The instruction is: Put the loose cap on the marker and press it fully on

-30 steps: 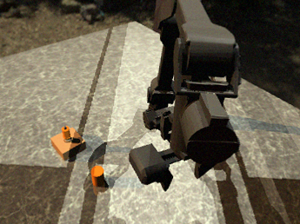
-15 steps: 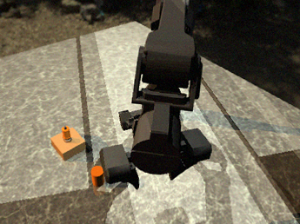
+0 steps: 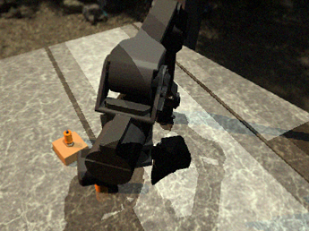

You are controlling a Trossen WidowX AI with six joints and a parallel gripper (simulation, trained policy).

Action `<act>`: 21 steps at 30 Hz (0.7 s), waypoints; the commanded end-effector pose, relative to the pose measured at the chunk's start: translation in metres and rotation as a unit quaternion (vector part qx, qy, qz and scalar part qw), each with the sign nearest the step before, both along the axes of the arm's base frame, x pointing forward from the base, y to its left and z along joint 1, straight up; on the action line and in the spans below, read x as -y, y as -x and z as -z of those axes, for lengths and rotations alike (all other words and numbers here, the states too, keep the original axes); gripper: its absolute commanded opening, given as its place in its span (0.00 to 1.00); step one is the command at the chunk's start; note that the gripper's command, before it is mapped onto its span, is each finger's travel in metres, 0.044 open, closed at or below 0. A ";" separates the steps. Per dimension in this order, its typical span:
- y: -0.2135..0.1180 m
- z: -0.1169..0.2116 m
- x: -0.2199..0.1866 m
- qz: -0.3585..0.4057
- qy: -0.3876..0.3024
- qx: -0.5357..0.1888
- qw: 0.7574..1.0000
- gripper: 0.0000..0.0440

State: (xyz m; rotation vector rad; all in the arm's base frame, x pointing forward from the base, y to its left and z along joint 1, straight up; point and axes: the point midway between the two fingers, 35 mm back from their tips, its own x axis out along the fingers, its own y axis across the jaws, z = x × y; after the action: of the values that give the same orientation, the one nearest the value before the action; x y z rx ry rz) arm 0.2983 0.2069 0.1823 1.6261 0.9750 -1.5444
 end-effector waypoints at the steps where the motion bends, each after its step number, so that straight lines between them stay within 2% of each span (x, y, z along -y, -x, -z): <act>1: -0.005 0.006 0.008 0.006 0.009 -0.007 1.000 0.74; 21: -0.030 0.025 0.054 0.052 0.032 -0.028 0.998 0.73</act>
State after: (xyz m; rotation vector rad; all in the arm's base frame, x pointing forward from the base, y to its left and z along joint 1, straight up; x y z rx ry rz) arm 0.3270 0.1577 0.1629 1.6357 0.8801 -1.6659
